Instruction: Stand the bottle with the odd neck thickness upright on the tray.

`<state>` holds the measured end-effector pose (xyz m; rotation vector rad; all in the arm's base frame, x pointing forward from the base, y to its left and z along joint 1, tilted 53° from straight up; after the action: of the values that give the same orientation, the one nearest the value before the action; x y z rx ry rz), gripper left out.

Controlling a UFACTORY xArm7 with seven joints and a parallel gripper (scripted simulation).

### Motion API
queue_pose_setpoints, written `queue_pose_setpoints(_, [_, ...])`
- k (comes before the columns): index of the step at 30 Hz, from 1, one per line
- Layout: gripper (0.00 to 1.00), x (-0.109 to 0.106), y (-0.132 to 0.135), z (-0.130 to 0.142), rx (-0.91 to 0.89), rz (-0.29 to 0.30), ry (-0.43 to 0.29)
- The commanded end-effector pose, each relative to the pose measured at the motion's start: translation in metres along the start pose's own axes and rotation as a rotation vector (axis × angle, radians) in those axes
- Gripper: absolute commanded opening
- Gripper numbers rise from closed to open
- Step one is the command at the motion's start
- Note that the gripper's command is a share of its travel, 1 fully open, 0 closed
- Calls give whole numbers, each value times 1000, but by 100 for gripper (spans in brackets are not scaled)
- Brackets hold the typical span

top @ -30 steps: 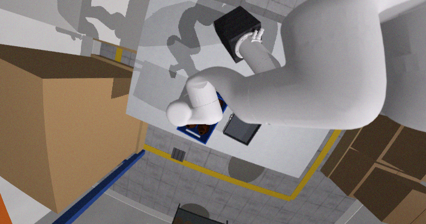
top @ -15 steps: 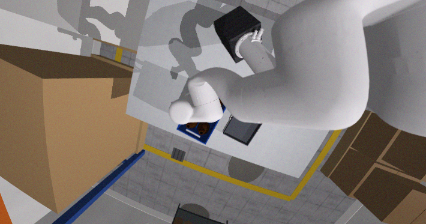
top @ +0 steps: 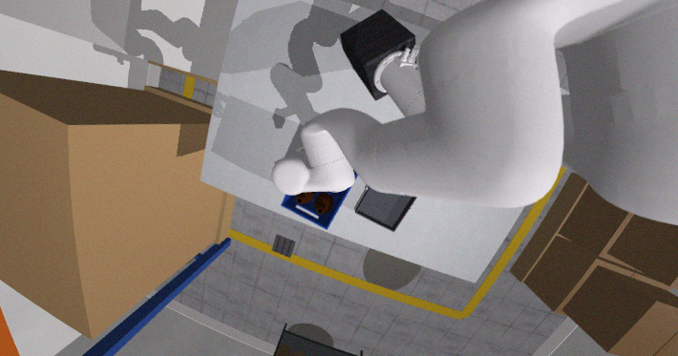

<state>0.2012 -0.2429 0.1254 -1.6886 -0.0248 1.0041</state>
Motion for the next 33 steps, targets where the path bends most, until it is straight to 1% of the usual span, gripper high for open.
queue_pose_setpoints(1, [65,2,1,-1,0,1,3])
queue_pose_setpoints(24, [65,3,1,-1,0,1,3])
queue_pose_setpoints(25, [0,3,1,-1,0,1,3])
queue_pose_setpoints(33, [0,3,1,-1,0,1,3])
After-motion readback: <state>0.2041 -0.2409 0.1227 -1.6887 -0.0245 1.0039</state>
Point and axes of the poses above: the point where the finger pads meet when closed, its own x axis out along the fingers, its own y axis across the jaws, z = x × y, the point moved 8 cm from there along -x, back along the fingers, and after that the axes turned 13 degrees about -x, right-handed, at the moved point
